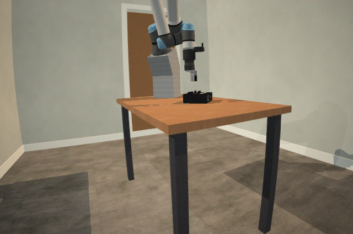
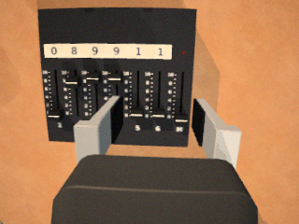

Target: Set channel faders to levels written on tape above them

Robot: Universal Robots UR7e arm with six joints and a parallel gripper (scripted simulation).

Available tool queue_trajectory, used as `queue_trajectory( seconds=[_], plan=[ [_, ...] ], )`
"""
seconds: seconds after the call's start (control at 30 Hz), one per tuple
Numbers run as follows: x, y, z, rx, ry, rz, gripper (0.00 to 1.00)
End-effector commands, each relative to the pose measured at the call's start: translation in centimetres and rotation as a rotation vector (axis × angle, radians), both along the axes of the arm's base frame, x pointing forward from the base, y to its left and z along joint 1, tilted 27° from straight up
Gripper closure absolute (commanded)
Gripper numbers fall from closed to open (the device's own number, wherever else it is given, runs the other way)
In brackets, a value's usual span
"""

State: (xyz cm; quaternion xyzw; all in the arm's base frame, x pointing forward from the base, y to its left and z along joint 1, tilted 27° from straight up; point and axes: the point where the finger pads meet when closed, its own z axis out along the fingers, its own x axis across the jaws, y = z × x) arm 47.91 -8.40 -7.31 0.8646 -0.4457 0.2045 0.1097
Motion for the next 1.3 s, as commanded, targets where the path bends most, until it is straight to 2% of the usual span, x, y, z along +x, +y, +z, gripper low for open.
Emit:
queue_trajectory(
  seconds=[0.0, 0.2, 0.47, 1.27],
  plan=[
    [-0.4, 0.6, 1.6, 0.0, -0.001, 0.0, 0.0],
    [-1.0, 1.5, 3.6, 0.0, -0.001, 0.0, 0.0],
    [-1.2, 1.9, 4.6, 0.0, -0.001, 0.0, 0.0],
    [-1.3, 1.9, 4.8, 0.0, -0.001, 0.0, 0.0]
  ],
)
